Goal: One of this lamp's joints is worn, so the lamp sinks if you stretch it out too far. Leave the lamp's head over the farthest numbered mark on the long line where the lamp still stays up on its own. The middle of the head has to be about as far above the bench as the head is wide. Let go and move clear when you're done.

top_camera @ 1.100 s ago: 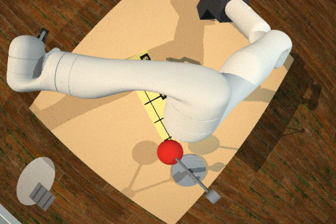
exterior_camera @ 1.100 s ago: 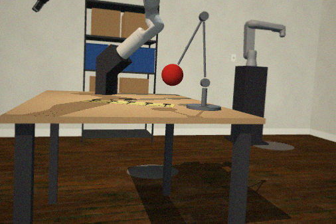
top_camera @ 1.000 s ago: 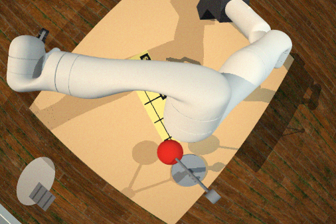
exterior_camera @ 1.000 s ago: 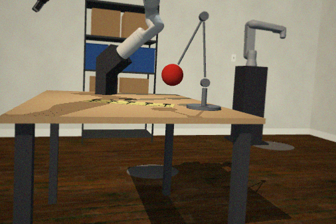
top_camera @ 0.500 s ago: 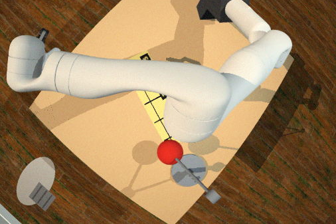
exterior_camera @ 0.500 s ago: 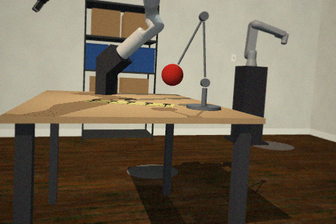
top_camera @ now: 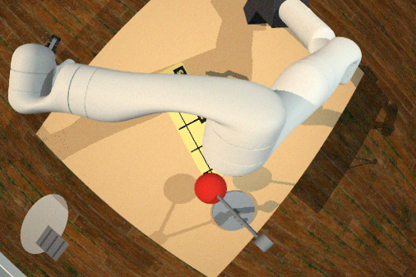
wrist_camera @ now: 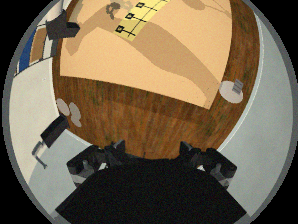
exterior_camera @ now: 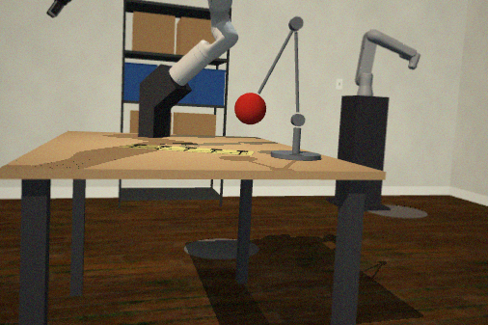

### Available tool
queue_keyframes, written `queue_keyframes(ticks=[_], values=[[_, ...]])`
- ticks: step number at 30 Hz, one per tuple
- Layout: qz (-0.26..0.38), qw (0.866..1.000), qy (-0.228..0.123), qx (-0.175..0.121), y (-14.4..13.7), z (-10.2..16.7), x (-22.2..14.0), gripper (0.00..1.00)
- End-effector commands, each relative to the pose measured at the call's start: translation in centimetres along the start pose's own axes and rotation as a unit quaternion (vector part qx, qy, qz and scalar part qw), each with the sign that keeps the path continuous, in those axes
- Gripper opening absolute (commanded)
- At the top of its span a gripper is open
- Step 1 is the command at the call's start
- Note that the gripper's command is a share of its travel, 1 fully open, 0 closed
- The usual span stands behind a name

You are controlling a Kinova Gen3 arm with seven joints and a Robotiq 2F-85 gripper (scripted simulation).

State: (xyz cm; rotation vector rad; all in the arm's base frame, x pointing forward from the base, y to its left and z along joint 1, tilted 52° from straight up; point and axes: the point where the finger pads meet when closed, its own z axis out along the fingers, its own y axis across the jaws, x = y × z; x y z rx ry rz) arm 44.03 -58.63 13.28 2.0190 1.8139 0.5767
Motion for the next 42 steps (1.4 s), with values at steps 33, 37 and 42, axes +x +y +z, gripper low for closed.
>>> queue_keyframes(ticks=[33,37,42], values=[[0.0,1.0,-0.001,0.0,0.0,-0.1,-0.1,1.0],[-0.015,1.0,-0.003,-0.014,0.1,-0.5,0.6,1.0],[-0.055,0.997,-0.008,-0.048,0.4,-1.4,2.3,1.0]])
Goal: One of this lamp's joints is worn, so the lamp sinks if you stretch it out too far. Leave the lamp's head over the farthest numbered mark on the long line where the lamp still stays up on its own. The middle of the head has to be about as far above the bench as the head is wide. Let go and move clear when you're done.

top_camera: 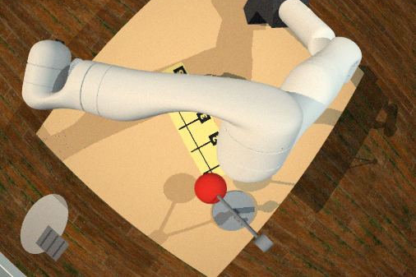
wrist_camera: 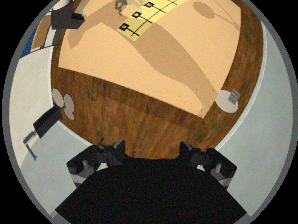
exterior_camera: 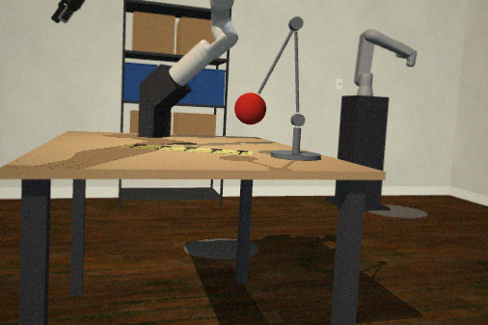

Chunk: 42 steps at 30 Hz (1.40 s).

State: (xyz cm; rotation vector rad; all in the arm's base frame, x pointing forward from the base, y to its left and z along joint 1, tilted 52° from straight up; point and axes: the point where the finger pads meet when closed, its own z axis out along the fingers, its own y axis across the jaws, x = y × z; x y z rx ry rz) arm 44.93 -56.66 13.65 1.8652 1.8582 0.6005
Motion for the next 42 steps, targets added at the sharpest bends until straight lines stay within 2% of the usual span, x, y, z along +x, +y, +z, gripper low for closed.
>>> queue_keyframes(ticks=[1,8,10,12,25,27,34,42], values=[[-0.011,1.0,-0.009,-0.018,-0.1,-1.7,0.6,1.0],[-0.067,0.996,-0.017,-0.065,0.6,-2.9,2.9,1.0],[-0.067,0.996,-0.017,-0.065,0.6,-2.9,2.9,1.0],[-0.083,0.993,-0.017,-0.078,0.6,-3.1,3.7,1.0],[-0.188,0.969,-0.022,-0.162,0.9,-4.4,8.7,1.0],[-0.188,0.969,-0.022,-0.162,0.9,-4.4,8.7,1.0],[-0.245,0.947,-0.025,-0.207,0.5,-5.2,11.3,1.0],[-0.308,0.915,-0.028,-0.257,0.1,-6.1,14.3,1.0]])
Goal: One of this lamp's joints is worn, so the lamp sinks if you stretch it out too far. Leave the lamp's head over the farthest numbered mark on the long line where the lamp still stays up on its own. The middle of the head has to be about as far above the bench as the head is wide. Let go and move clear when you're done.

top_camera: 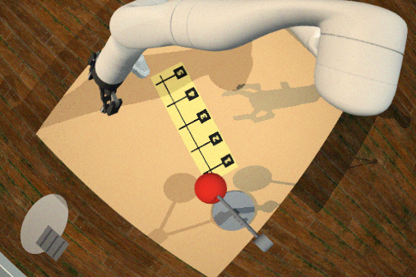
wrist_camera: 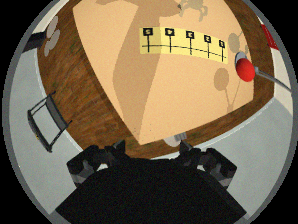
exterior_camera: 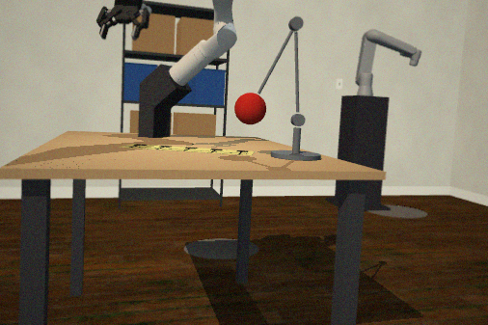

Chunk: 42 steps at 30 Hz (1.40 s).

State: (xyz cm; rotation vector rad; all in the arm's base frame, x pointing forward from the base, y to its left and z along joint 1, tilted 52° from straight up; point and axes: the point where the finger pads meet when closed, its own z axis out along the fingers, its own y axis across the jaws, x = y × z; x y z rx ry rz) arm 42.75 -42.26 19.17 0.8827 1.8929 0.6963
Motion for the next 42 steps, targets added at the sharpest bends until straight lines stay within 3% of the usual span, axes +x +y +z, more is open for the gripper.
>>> queue_keyframes(ticks=[1,17,20,34,36,42], values=[[0.004,1.0,-0.007,-0.006,-0.8,-1.0,0.6,1.0],[-0.123,0.986,-0.017,-0.108,0.7,-3.0,5.6,1.0],[-0.131,0.985,-0.017,-0.114,0.7,-3.1,5.9,1.0],[-0.245,0.947,-0.026,-0.205,0.2,-5.3,10.6,1.0],[-0.245,0.947,-0.026,-0.205,0.2,-5.3,10.6,1.0],[-0.291,0.925,-0.03,-0.242,-0.7,-6.1,12.4,1.0]])
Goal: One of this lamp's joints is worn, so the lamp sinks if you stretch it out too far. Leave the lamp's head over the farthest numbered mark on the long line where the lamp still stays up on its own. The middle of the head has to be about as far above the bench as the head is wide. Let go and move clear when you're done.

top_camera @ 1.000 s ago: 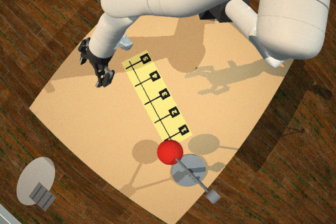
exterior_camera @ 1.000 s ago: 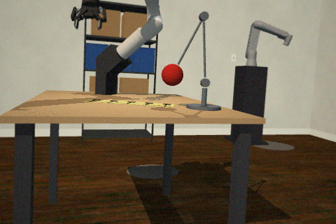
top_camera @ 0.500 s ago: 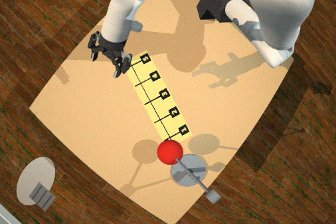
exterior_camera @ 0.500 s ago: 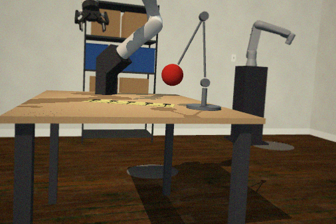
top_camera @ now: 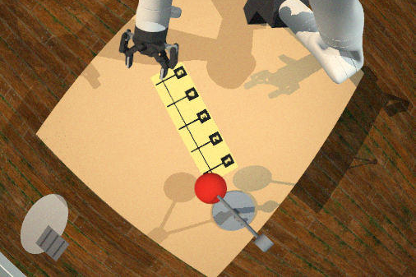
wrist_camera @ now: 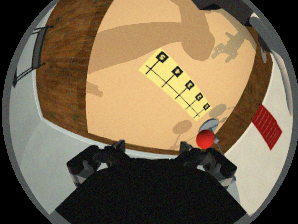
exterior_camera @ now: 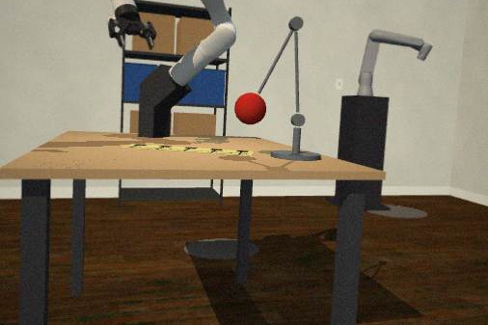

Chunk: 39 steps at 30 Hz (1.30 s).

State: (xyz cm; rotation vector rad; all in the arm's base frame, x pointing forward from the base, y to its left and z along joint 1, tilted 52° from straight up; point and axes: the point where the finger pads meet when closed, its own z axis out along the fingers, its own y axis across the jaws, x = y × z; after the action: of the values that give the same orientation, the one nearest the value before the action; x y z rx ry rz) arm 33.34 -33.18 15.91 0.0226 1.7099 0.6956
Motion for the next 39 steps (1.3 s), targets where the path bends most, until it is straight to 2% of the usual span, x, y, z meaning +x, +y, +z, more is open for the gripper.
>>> queue_keyframes(ticks=[1,9,11,13,26,28,39], values=[[-0.011,1.0,-0.009,-0.014,-0.3,-0.5,1.0,1.0],[-0.077,0.995,-0.014,-0.067,0.6,-1.8,3.5,1.0],[-0.077,0.995,-0.014,-0.067,0.6,-1.8,3.5,1.0],[-0.093,0.992,-0.015,-0.08,0.6,-2.2,4.2,1.0],[-0.196,0.966,-0.022,-0.164,0.5,-4.5,8.4,1.0],[-0.196,0.966,-0.022,-0.164,0.5,-4.5,8.4,1.0],[-0.28,0.931,-0.027,-0.233,-0.8,-6.4,11.8,1.0]])
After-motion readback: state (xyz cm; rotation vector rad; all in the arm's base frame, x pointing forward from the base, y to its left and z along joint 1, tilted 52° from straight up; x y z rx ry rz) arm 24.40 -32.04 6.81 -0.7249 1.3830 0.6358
